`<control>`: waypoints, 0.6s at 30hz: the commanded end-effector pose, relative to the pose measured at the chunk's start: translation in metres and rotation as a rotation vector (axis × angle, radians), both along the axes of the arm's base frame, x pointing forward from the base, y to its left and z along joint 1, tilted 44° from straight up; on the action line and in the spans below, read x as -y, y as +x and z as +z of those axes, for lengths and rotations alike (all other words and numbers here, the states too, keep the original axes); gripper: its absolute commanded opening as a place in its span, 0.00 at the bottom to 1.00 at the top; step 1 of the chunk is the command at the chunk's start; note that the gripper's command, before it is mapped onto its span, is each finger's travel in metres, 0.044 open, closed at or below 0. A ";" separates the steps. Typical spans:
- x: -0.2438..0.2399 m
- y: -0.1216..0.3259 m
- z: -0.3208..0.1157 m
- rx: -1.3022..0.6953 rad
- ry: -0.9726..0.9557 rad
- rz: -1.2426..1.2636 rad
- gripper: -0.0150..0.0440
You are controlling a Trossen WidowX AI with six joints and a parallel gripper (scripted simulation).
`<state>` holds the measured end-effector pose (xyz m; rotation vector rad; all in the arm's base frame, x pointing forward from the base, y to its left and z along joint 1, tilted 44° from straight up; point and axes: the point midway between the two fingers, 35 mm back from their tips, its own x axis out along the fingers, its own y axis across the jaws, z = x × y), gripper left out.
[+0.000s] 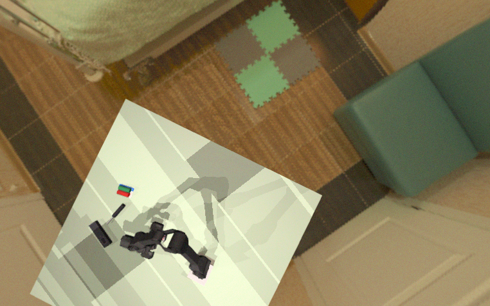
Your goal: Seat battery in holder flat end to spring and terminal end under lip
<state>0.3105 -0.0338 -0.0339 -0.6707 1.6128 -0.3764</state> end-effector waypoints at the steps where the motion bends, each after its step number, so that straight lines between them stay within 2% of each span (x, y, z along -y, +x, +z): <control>1: 0.000 -0.001 0.000 -0.005 0.000 0.004 0.39; 2: 0.000 -0.001 0.000 -0.005 0.000 0.004 0.39; 6: 0.000 -0.001 0.000 -0.005 0.000 0.004 0.57; 18: -0.010 -0.001 0.011 0.000 0.001 0.000 0.57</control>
